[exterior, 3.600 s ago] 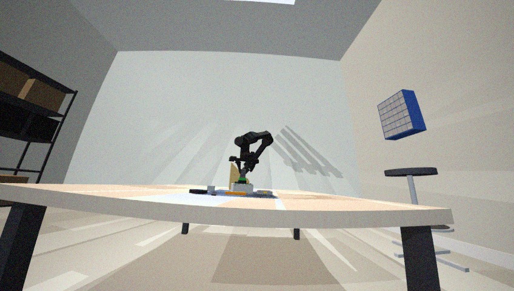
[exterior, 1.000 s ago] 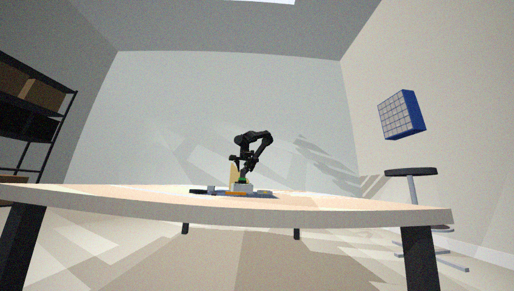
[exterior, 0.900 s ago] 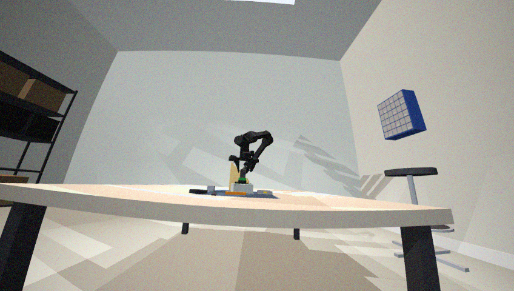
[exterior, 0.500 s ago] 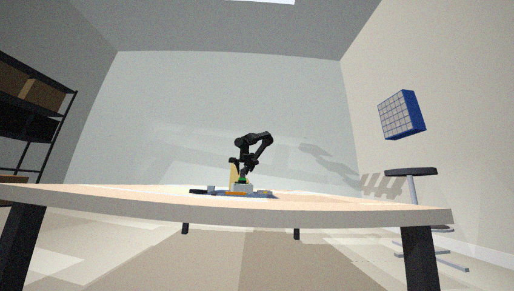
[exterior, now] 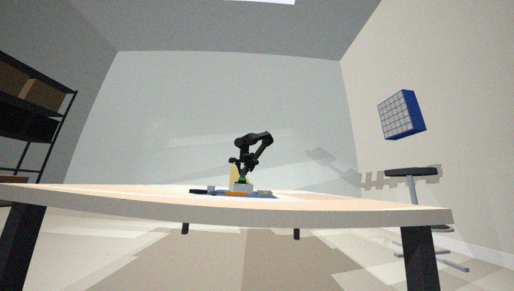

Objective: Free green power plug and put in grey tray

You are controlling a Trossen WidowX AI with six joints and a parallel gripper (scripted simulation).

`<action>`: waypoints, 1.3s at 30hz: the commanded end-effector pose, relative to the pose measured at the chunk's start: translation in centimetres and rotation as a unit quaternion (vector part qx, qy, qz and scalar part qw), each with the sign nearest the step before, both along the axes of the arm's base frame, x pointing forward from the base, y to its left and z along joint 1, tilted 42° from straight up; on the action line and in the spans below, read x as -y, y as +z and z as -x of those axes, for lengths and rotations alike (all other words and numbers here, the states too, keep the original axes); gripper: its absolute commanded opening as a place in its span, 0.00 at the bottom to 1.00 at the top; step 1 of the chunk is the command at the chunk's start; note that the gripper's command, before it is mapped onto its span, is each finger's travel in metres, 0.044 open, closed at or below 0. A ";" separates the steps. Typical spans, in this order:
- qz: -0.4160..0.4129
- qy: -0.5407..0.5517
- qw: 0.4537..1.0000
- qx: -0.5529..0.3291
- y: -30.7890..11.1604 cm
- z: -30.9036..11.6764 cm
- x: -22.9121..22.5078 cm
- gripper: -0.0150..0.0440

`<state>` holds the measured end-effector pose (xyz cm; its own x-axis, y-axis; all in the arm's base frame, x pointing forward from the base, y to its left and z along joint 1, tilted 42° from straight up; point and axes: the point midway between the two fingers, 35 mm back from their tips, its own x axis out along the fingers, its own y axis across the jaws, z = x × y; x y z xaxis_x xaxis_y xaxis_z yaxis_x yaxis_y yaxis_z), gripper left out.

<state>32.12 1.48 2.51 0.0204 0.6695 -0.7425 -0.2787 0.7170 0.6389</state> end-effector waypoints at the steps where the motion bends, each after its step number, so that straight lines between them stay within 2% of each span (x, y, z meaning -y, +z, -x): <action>1: 0.000 -0.002 1.000 -0.002 -0.1 0.0 0.0 0.25; 7: 0.002 -0.002 1.000 -0.002 0.6 0.0 0.6 0.25; 15: 0.043 -0.011 0.999 0.006 2.0 0.2 0.9 0.25; 23: -0.051 0.009 0.999 -0.012 0.9 -0.2 2.1 0.25; 27: -0.064 0.012 0.998 -0.015 0.8 -0.3 2.3 0.25; 39: 0.065 -0.015 0.998 0.011 2.5 0.3 0.8 0.25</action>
<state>32.18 1.14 3.51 0.0167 0.6256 -0.7800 -0.2832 0.7511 0.5963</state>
